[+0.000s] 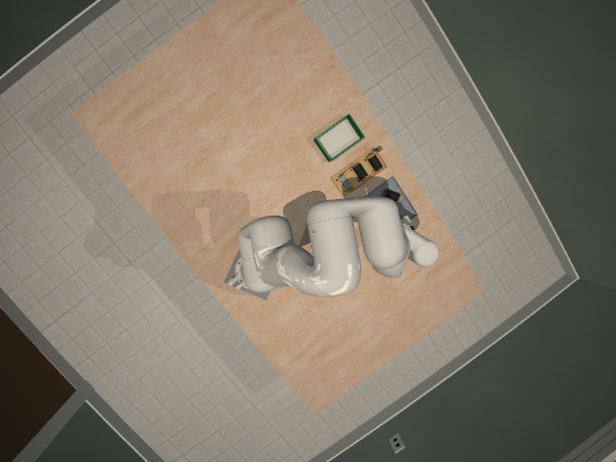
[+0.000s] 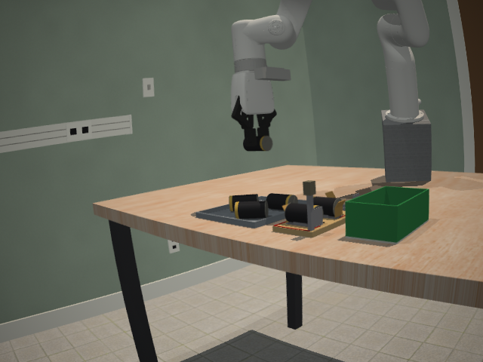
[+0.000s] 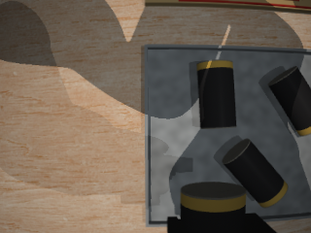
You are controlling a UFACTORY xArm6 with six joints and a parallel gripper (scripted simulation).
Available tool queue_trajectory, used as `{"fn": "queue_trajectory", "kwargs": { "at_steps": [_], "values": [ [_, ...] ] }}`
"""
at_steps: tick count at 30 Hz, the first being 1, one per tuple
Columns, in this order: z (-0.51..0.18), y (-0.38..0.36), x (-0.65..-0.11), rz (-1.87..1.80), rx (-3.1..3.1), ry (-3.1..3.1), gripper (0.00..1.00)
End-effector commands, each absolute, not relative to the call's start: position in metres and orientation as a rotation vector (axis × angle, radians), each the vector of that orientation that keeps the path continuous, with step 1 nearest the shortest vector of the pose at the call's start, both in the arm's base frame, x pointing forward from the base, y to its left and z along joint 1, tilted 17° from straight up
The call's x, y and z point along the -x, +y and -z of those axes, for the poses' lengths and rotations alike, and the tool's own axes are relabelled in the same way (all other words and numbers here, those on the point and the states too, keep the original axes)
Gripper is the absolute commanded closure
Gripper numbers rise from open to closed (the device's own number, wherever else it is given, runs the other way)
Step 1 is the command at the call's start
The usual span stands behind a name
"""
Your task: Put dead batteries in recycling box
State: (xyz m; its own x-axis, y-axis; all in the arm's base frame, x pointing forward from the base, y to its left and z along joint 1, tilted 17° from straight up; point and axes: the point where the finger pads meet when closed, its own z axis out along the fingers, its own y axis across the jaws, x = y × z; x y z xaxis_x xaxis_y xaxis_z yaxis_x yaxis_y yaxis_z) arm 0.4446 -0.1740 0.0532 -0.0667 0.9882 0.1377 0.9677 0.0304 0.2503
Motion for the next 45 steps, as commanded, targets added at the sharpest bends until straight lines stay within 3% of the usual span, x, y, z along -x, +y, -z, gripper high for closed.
{"fn": "queue_trajectory", "kwargs": {
  "at_steps": [1,12,45],
  "values": [
    [-0.054,-0.175,-0.446,-0.43,-2.091,2.198,0.72],
    [0.019,-0.163,-0.465,-0.43,-2.091,2.198,0.72],
    [0.019,-0.164,-0.467,-0.43,-2.091,2.198,0.72]
  ]
}}
